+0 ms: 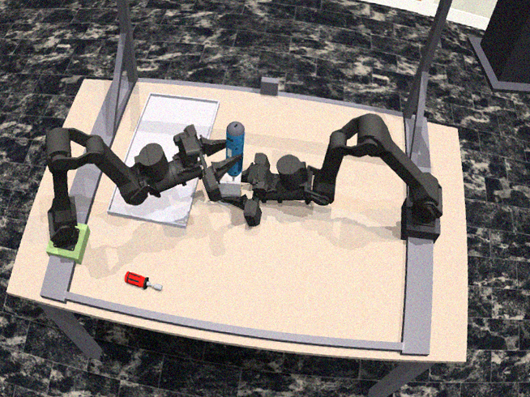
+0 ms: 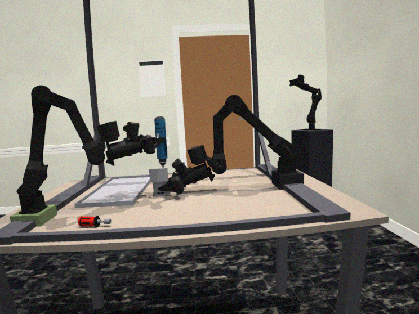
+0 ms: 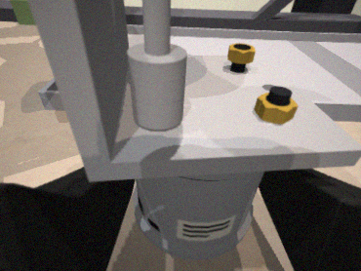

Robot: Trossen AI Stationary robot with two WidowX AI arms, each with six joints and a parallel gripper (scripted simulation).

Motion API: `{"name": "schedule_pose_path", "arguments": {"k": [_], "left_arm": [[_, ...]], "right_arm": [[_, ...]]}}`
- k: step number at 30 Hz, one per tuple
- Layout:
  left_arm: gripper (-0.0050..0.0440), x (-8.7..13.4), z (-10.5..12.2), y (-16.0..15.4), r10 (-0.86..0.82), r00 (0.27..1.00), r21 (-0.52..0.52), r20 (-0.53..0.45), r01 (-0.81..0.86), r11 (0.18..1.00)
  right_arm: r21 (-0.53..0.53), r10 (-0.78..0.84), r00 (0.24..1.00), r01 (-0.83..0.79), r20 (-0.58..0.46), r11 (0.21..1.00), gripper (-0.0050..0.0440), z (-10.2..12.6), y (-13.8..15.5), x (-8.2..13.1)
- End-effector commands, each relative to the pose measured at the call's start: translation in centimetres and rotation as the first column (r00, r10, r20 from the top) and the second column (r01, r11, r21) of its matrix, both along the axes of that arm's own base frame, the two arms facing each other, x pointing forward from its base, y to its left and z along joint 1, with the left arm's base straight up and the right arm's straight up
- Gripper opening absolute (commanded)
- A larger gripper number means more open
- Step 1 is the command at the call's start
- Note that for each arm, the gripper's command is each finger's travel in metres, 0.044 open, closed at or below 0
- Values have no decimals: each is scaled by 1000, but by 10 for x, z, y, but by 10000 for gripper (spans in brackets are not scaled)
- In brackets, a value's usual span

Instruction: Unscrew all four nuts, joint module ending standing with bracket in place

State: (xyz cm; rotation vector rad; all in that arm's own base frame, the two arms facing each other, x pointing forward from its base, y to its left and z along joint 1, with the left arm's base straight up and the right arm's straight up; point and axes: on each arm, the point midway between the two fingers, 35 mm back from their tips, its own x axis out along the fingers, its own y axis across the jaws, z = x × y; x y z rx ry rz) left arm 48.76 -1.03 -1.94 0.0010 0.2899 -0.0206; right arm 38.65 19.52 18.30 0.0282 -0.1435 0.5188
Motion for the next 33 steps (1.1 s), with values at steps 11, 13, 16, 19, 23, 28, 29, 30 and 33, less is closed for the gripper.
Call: {"name": "schedule_pose_path", "arguments": {"k": [11, 13, 16, 19, 23, 28, 29, 30, 33], "left_arm": [[242, 5, 14, 0, -1, 999, 1, 36, 1, 1000], [242, 5, 14, 0, -1, 999, 1, 36, 1, 1000], [242, 5, 14, 0, -1, 999, 1, 36, 1, 1000], [242, 5, 14, 0, -1, 999, 1, 36, 1, 1000], [242, 5, 14, 0, -1, 999, 1, 36, 1, 1000], [242, 5, 14, 0, -1, 999, 1, 36, 1, 1000], [242, 5, 14, 0, -1, 999, 1, 36, 1, 1000], [242, 5, 14, 0, -1, 999, 1, 36, 1, 1000], [242, 5, 14, 0, -1, 999, 1, 36, 1, 1000]], "right_arm": [[8, -12, 1000, 12, 22, 1000, 163, 21, -5, 3], [8, -12, 1000, 12, 23, 1000, 163, 24, -5, 3], [10, -13, 1000, 12, 27, 1000, 163, 31, -5, 4], [11, -13, 1000, 12, 29, 1000, 163, 33, -5, 4], [13, -13, 999, 12, 32, 1000, 163, 42, -4, 5], [4, -12, 1000, 12, 14, 1000, 163, 37, -2, 5], [4, -12, 1000, 12, 14, 1000, 163, 36, -2, 5], [5, -12, 1000, 12, 16, 1000, 163, 37, -2, 6], [0, -8, 1000, 8, 7, 1000, 163, 32, -1, 5]]}}
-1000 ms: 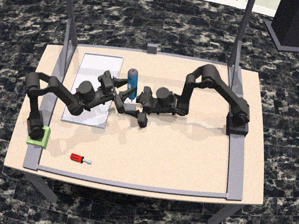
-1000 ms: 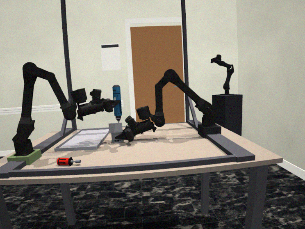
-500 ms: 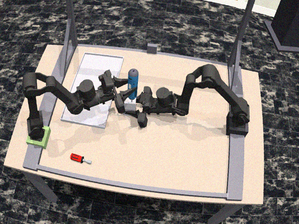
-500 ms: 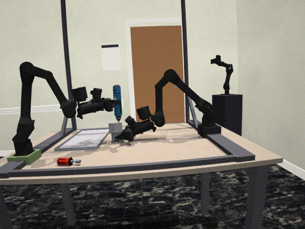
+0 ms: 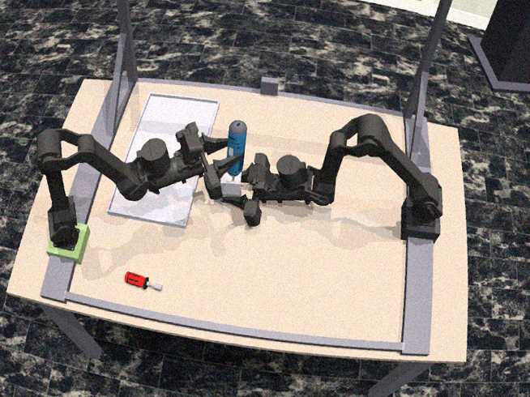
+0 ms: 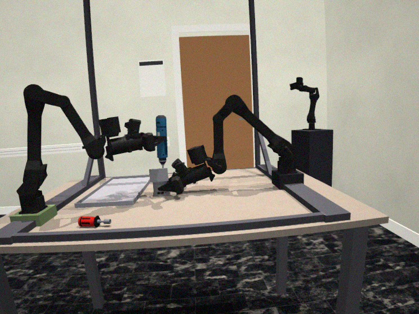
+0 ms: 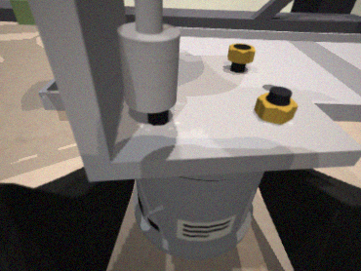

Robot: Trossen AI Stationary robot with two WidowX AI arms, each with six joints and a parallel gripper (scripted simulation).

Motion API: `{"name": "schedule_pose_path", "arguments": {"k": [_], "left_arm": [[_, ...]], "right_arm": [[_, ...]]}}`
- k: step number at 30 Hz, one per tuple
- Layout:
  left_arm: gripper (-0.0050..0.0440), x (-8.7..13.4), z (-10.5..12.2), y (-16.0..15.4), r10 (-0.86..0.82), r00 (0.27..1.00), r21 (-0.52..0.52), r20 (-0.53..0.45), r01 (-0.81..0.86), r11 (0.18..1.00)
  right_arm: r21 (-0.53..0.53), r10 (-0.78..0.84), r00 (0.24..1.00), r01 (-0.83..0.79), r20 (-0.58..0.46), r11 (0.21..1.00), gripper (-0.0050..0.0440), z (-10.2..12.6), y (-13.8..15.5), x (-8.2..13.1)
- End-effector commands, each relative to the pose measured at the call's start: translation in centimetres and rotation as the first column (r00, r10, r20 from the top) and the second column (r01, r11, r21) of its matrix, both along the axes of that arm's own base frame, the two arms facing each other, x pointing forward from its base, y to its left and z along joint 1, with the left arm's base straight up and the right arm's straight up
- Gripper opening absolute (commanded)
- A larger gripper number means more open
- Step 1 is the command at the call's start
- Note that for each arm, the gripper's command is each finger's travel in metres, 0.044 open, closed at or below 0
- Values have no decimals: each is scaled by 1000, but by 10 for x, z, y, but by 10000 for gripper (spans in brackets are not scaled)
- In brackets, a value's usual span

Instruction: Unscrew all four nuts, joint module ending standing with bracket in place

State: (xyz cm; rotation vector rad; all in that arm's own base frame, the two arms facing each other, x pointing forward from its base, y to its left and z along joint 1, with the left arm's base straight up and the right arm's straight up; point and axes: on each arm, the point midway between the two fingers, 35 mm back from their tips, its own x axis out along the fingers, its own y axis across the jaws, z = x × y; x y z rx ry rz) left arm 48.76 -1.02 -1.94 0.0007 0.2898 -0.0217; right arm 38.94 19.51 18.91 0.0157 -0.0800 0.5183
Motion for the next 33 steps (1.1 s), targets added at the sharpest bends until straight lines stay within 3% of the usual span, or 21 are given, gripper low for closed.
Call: {"name": "schedule_pose_path", "arguments": {"k": [1, 33], "left_arm": [[242, 5, 14, 0, 0, 999, 2, 36, 0, 1000], [242, 5, 14, 0, 0, 999, 2, 36, 0, 1000]], "right_arm": [[28, -8, 998, 6, 64, 1000, 163, 26, 0, 2], [32, -11, 997, 8, 71, 999, 163, 32, 5, 3]]}}
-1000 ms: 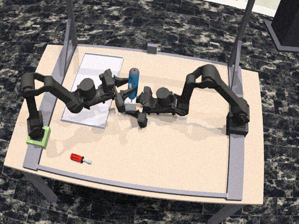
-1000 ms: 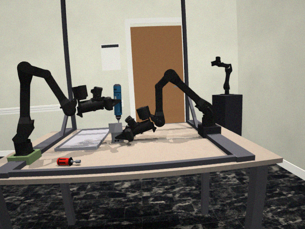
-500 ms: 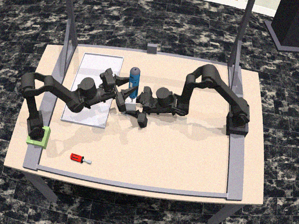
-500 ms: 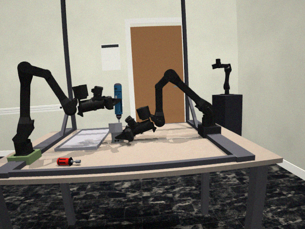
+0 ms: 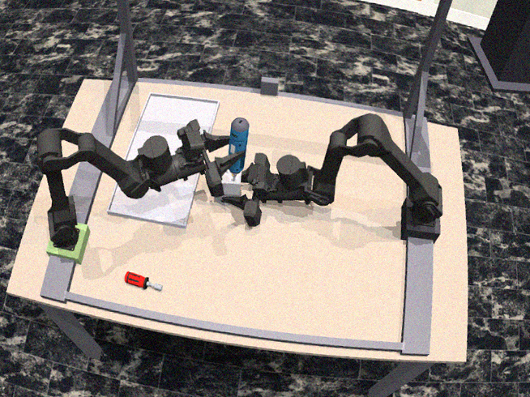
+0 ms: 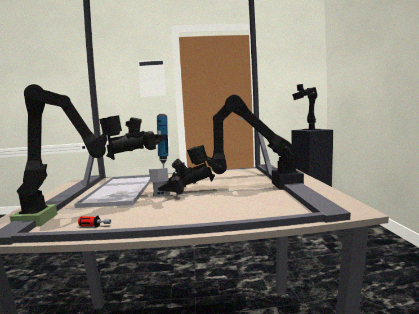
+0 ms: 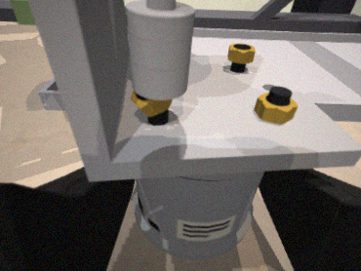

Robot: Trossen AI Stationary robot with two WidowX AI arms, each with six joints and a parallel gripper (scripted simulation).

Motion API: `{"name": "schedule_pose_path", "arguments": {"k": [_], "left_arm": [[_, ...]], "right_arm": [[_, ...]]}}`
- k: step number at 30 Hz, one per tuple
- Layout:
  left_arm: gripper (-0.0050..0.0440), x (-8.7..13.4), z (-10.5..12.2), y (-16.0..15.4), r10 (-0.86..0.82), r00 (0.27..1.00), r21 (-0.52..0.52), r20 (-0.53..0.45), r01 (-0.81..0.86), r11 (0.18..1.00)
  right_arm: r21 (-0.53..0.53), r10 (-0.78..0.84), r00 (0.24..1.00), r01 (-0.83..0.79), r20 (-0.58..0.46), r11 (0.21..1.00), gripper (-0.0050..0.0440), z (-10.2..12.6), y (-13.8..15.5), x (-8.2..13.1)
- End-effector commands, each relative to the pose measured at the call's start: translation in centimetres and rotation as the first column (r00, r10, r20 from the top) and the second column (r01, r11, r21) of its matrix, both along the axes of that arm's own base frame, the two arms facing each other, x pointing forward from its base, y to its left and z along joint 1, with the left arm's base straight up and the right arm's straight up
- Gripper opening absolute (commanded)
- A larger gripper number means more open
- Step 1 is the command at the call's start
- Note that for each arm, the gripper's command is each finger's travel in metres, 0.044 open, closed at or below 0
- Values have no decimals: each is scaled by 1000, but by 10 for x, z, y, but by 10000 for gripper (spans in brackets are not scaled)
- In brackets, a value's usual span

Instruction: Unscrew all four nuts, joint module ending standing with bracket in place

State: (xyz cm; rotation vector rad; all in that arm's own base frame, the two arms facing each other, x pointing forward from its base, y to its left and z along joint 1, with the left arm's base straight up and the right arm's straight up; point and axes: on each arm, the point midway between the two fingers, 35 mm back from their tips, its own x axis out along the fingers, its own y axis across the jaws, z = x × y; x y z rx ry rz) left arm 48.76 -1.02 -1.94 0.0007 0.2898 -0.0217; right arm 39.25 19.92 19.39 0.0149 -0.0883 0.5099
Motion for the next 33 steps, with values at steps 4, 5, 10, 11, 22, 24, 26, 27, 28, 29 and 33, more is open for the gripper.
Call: {"name": "schedule_pose_path", "arguments": {"k": [4, 5, 10, 11, 22, 24, 26, 27, 28, 29, 33], "left_arm": [[242, 5, 14, 0, 0, 999, 2, 36, 0, 1000], [242, 5, 14, 0, 0, 999, 2, 36, 0, 1000], [242, 5, 14, 0, 0, 999, 2, 36, 0, 1000], [242, 5, 14, 0, 0, 999, 2, 36, 0, 1000], [242, 5, 14, 0, 0, 999, 2, 36, 0, 1000], [242, 5, 14, 0, 0, 999, 2, 36, 0, 1000], [242, 5, 14, 0, 0, 999, 2, 36, 0, 1000], [242, 5, 14, 0, 0, 999, 2, 36, 0, 1000], [242, 5, 14, 0, 0, 999, 2, 36, 0, 1000], [242, 5, 14, 0, 0, 999, 2, 36, 0, 1000], [242, 5, 14, 0, 0, 999, 2, 36, 0, 1000]], "right_arm": [[30, -2, 998, 0, 63, 1000, 163, 28, 0, 0], [30, -2, 998, 0, 63, 1000, 163, 28, 0, -1], [32, -3, 998, 1, 62, 999, 163, 30, 3, -3], [32, -3, 998, 1, 62, 999, 163, 30, 3, -3], [33, -2, 998, 0, 61, 999, 163, 33, 3, -4], [33, -2, 998, 0, 61, 999, 163, 34, 3, -3], [33, -2, 998, 0, 62, 999, 163, 35, 2, -3], [33, -2, 998, 0, 62, 999, 163, 35, 2, -2], [33, -2, 998, 0, 62, 999, 163, 36, 1, -2], [33, -2, 998, 0, 62, 999, 163, 36, 1, -2], [33, -2, 998, 0, 62, 999, 163, 38, 0, 0]]}}
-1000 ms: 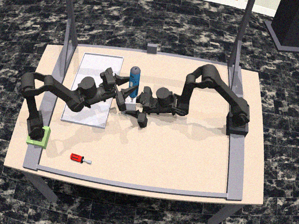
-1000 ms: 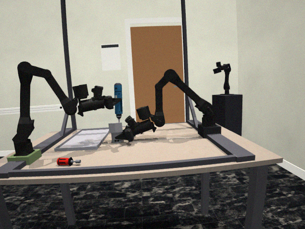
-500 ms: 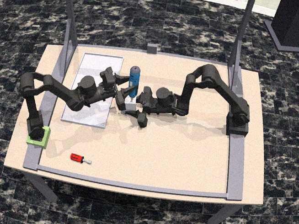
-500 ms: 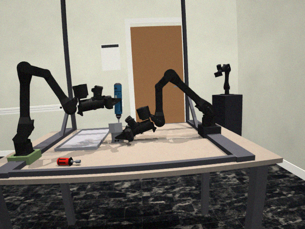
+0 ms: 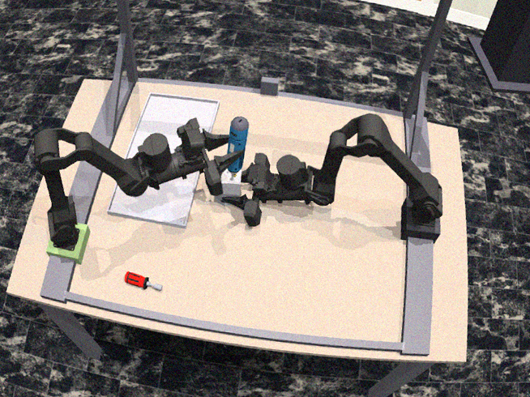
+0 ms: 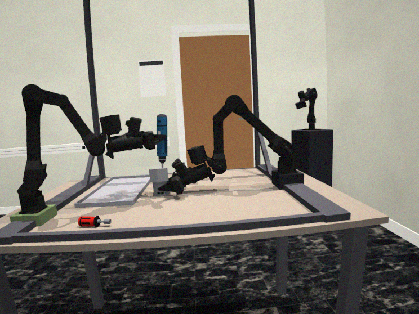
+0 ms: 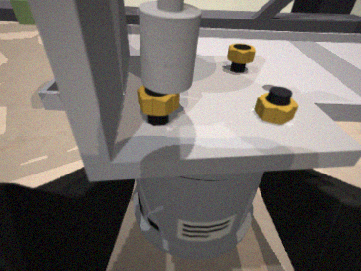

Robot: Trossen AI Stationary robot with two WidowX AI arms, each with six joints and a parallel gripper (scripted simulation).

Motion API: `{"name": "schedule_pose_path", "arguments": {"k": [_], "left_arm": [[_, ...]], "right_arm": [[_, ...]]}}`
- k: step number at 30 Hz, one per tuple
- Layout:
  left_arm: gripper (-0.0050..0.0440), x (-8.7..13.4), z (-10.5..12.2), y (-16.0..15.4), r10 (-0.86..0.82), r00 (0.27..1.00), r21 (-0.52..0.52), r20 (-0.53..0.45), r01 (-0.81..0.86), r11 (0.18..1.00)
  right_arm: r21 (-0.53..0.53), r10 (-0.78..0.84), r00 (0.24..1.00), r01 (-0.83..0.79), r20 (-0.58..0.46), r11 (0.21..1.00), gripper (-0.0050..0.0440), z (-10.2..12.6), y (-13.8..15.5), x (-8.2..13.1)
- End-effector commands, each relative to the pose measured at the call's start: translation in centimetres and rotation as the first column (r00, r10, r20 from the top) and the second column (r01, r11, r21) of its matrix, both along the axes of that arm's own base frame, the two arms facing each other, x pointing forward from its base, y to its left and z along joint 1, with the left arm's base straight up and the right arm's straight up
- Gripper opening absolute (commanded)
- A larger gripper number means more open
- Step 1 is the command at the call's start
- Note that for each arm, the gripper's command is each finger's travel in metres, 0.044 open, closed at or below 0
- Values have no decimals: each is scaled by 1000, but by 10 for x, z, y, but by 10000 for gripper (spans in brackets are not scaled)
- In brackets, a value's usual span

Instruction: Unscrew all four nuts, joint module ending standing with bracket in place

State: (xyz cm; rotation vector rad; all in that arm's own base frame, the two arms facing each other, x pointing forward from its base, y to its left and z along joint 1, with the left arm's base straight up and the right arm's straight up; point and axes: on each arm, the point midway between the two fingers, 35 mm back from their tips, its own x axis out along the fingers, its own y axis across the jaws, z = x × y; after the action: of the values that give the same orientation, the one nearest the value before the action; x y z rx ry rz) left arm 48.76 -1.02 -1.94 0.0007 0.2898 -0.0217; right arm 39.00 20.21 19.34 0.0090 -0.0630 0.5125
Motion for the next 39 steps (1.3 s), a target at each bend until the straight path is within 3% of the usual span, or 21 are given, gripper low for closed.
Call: {"name": "schedule_pose_path", "arguments": {"k": [1, 11, 20, 27, 39], "left_arm": [[242, 5, 14, 0, 0, 999, 2, 36, 0, 1000], [242, 5, 14, 0, 0, 999, 2, 36, 0, 1000], [242, 5, 14, 0, 0, 999, 2, 36, 0, 1000], [242, 5, 14, 0, 0, 999, 2, 36, 0, 1000], [242, 5, 14, 0, 0, 999, 2, 36, 0, 1000]], "right_arm": [[46, -6, 996, 2, 84, 999, 163, 39, -3, 3], [45, -6, 997, 2, 82, 999, 163, 47, -5, 1], [49, -6, 996, 2, 92, 999, 163, 97, -10, -7], [49, -6, 996, 2, 92, 999, 163, 119, -11, -10], [52, -6, 995, 1, 99, 999, 163, 121, -10, -8]]}}
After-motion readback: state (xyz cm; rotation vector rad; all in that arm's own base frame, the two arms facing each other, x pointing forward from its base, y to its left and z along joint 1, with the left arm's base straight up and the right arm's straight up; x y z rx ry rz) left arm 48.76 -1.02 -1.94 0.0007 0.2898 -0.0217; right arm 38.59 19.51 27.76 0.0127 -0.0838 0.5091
